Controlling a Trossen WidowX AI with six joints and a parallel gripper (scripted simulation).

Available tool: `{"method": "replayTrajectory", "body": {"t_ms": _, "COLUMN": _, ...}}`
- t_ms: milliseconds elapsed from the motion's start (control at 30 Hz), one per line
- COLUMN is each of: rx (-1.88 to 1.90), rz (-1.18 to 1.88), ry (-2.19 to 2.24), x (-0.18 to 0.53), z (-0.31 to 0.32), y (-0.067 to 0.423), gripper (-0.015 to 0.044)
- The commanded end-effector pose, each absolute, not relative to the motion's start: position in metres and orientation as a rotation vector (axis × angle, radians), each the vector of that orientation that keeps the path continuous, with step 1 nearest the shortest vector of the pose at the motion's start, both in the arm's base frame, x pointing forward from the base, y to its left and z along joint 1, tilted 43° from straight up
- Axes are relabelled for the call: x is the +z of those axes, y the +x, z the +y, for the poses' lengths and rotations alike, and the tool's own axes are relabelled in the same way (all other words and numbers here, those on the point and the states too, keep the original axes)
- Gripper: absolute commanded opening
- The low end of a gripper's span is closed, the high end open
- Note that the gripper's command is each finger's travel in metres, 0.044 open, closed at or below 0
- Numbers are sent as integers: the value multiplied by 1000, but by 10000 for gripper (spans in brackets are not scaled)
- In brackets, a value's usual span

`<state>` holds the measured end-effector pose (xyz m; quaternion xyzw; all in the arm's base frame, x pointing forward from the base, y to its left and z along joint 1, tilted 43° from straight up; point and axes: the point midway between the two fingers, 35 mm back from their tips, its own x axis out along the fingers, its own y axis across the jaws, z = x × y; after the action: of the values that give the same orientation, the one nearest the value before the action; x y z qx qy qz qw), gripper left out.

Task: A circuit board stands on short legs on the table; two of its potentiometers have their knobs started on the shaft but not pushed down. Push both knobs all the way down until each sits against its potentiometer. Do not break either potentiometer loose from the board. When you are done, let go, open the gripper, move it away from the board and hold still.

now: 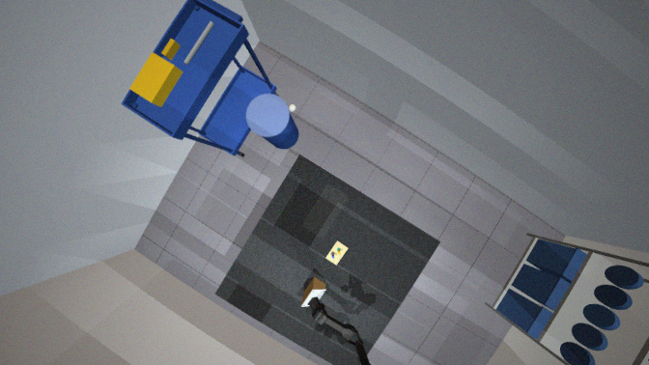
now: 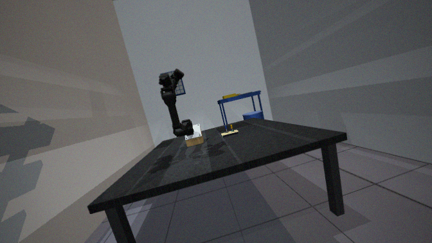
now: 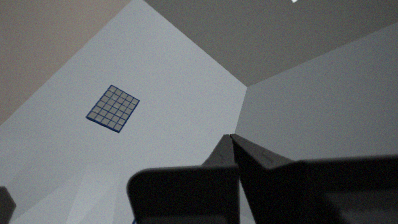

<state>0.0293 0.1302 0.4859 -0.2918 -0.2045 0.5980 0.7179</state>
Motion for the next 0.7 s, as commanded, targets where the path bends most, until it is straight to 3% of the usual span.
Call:
{"method": "replayTrajectory", "body": {"t_ms": 0, "rx": 1292, "rz": -322, "ry": -696, "x": 468, "z": 160, "y": 42, "gripper": 0}}
{"method": "replayTrajectory", "body": {"t_ms": 667, "rx": 1038, "rz": 255, "ry": -677, "x": 385, "z": 245, "y": 131, "gripper": 0}}
